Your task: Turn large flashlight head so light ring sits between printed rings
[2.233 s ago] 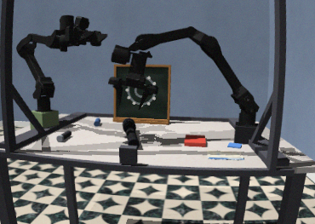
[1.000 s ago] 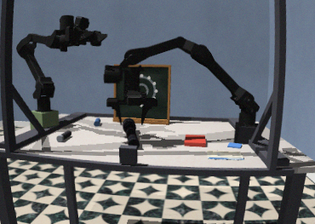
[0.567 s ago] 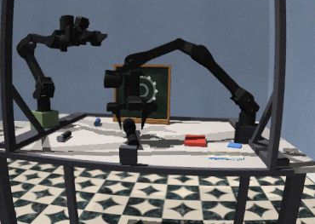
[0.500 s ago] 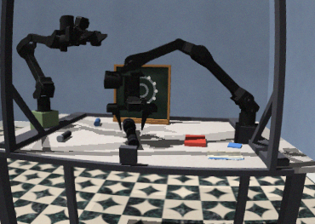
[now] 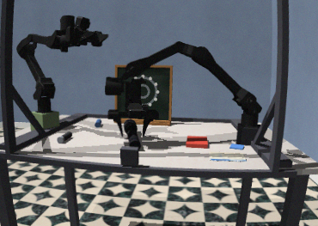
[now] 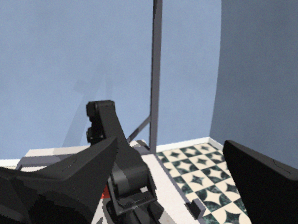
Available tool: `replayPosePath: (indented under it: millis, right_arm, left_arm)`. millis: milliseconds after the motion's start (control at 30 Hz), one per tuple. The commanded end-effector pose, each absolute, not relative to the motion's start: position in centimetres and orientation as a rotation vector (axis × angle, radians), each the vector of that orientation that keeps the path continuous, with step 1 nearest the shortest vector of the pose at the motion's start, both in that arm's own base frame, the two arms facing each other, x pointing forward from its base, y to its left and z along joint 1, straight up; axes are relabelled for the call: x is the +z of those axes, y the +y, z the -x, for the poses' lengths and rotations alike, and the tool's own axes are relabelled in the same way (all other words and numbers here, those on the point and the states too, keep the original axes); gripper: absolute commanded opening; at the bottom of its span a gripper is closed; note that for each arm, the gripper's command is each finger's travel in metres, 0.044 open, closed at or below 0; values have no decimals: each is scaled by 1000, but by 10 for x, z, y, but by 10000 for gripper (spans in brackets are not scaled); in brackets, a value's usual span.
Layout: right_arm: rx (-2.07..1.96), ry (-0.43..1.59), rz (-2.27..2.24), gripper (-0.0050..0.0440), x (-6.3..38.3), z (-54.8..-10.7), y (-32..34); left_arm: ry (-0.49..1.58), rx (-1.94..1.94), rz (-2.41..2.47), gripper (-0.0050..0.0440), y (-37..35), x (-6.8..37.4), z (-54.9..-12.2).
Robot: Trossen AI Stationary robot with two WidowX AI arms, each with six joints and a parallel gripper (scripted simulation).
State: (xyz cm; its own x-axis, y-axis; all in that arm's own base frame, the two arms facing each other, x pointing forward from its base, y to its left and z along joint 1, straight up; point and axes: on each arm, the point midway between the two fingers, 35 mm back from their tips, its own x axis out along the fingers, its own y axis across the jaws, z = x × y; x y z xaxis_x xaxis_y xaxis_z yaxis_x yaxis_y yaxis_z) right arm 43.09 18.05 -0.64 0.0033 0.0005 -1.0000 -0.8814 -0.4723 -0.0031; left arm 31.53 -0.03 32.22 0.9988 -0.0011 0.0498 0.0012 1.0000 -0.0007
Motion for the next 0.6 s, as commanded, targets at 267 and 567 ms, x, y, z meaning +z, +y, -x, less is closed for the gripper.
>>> replayPosePath:
  millis: [267,567]
  right_arm:
    - [1544,912,1571,374,-8,-434,182]
    - [1542,909,1571,130,-8,-434,182]
  left_arm:
    - [-66,-3,-4,384,-1,329,-314]
    - [-66,-3,-4,384,-1,329,-314]
